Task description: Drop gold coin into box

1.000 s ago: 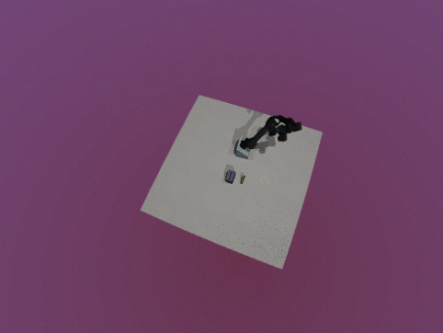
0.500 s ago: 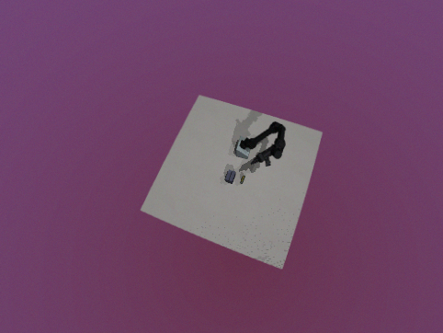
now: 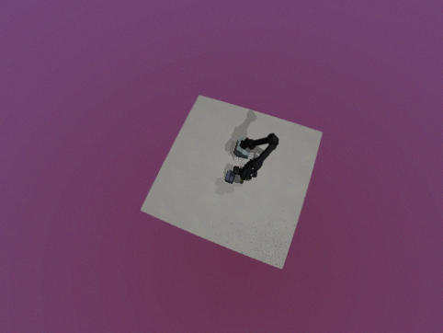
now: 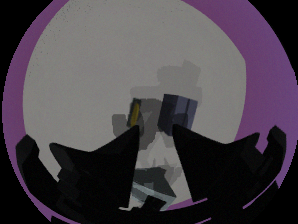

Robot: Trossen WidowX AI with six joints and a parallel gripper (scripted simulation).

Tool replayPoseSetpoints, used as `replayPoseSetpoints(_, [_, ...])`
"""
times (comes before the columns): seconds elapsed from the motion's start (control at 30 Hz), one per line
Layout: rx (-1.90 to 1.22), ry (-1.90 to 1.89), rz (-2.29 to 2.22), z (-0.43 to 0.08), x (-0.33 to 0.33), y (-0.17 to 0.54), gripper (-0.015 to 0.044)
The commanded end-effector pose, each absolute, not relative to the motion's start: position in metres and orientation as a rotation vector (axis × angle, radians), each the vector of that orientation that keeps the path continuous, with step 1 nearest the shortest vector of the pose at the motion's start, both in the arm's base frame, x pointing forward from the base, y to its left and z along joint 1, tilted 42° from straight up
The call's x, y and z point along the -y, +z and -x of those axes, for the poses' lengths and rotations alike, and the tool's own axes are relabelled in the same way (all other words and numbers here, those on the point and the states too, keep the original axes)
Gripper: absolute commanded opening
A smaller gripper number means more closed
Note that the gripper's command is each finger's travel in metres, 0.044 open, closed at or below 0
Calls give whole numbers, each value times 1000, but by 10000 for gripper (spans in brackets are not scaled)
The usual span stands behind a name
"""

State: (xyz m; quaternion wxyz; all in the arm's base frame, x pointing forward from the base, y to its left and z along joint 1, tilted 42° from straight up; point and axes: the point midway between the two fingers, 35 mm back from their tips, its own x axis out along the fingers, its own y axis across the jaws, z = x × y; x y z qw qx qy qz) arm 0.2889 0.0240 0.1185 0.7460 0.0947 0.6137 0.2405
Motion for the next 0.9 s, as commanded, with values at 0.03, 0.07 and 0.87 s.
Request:
replayPoseSetpoints(0.03, [-1545,526,-603,-272,-50,82,161])
replayPoseSetpoints(0.07, [-1553,524,-621,-271,-51,81,161])
replayPoseSetpoints(0.87, [-1553,526,-621,-271,-86,35,161])
